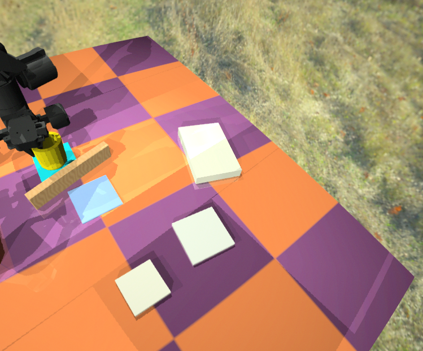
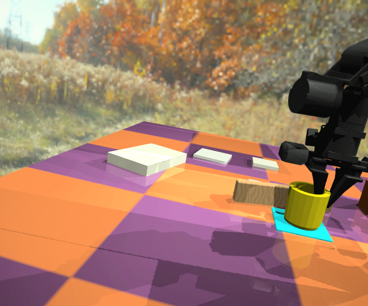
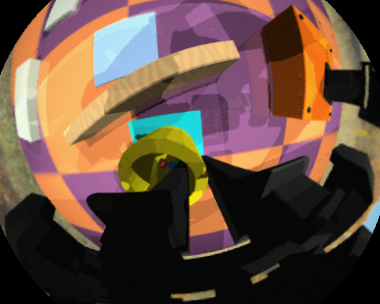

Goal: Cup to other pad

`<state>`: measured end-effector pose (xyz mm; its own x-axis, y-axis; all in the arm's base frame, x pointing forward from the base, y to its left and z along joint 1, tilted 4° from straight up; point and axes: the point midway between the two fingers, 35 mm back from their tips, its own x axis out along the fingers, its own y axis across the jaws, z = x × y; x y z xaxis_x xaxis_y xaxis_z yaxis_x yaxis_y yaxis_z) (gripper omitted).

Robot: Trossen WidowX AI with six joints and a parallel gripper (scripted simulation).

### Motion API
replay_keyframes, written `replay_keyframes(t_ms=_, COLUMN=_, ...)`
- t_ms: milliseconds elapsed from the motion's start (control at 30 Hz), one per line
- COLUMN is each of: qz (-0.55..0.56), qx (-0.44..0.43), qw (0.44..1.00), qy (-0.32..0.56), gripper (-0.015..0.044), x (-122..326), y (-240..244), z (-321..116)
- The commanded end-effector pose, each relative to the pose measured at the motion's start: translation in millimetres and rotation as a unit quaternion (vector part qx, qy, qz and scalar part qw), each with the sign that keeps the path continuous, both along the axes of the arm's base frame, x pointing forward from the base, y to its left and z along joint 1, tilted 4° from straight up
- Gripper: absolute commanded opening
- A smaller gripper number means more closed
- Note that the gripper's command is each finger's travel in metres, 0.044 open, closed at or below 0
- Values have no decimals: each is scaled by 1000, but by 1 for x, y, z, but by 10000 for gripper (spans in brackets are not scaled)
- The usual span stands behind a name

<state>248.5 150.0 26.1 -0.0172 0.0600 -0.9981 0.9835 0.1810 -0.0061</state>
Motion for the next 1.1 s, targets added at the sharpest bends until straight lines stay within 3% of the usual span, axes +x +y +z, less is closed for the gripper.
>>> replay_keyframes(t_ms=0, qz=0, qx=0, qw=1000, qy=0, gripper=147, x=0, y=0, z=0)
replay_keyframes(t_ms=1067, qz=-3, qx=0, qw=1000, qy=3, gripper=147, x=1, y=-3, z=39)
